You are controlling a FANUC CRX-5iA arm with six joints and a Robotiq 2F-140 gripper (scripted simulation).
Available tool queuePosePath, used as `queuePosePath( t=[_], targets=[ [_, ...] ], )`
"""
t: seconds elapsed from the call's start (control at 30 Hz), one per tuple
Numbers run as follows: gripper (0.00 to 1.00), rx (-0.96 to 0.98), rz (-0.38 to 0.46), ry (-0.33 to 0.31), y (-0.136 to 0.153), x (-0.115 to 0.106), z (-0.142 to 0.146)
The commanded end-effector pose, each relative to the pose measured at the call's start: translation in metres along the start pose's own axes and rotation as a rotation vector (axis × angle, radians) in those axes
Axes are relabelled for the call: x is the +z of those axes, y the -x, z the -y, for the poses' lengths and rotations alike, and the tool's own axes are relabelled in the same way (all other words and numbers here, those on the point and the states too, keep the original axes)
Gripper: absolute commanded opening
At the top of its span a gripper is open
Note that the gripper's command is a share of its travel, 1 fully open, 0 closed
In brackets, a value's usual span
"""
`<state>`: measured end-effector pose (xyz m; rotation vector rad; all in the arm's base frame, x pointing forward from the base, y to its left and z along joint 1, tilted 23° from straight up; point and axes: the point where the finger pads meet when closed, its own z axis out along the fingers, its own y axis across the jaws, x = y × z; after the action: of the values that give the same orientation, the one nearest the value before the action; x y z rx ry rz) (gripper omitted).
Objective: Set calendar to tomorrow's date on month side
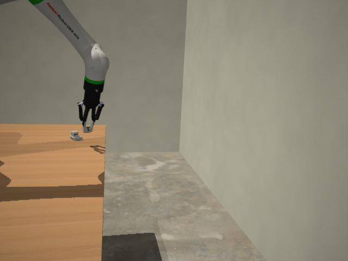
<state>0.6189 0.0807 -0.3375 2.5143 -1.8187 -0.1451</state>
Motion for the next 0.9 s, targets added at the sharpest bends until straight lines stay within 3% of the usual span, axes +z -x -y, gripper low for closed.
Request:
queuePosePath(
  t=[0.0, 0.2, 0.47, 0.87],
  targets=[
    [0.25, -0.008, 0.076, 0.01, 0.0, 0.0, 0.0],
    [0.25, -0.004, 0.106, 0.016, -0.005, 0.001, -0.001],
    [0.25, -0.005, 0.329, 0.013, -0.007, 0.001, 0.0],
    [0.25, -0.006, 0.338, 0.011, -0.011, 0.001, 0.0]
  ],
)
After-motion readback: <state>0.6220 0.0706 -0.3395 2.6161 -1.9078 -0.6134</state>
